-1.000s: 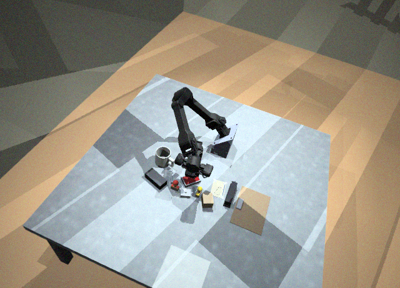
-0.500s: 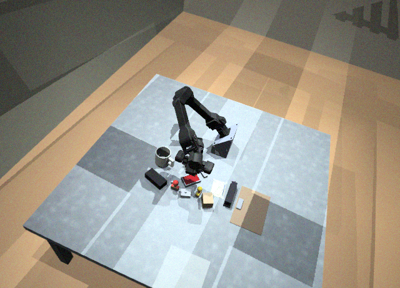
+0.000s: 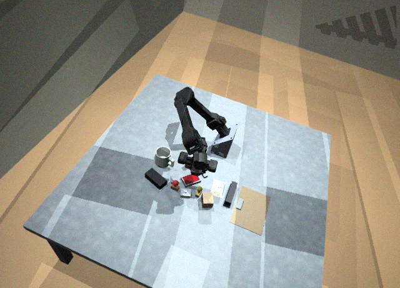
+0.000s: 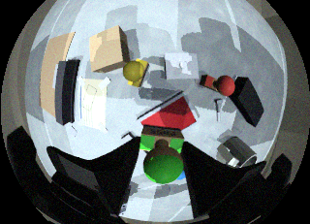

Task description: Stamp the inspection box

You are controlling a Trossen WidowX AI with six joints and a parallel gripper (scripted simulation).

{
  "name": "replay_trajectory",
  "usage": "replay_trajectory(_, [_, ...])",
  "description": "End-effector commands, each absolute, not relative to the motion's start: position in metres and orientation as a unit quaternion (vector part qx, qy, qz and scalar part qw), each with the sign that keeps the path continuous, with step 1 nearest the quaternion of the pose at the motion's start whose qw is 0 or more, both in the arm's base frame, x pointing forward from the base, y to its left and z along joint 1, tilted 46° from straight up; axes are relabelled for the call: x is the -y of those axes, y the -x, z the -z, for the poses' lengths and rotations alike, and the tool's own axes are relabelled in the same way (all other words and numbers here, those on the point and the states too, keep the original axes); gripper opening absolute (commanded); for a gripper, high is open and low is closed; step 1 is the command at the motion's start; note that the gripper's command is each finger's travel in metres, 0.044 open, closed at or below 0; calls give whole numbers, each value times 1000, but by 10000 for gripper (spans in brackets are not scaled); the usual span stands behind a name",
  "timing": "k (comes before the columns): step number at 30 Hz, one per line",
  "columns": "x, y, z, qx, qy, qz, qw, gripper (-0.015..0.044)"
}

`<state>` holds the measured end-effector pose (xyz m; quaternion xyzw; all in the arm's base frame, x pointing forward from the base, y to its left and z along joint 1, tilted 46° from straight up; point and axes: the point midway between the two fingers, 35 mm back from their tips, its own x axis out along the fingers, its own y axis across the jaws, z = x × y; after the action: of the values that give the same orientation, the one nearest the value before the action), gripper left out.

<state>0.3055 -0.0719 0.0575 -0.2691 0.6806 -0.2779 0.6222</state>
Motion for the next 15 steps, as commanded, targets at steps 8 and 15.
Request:
replay_trajectory(8, [40,-316,-28,-720,377,143,565,0])
replay_trajectory(15, [21,-319,-8,-733,440,56,516,0])
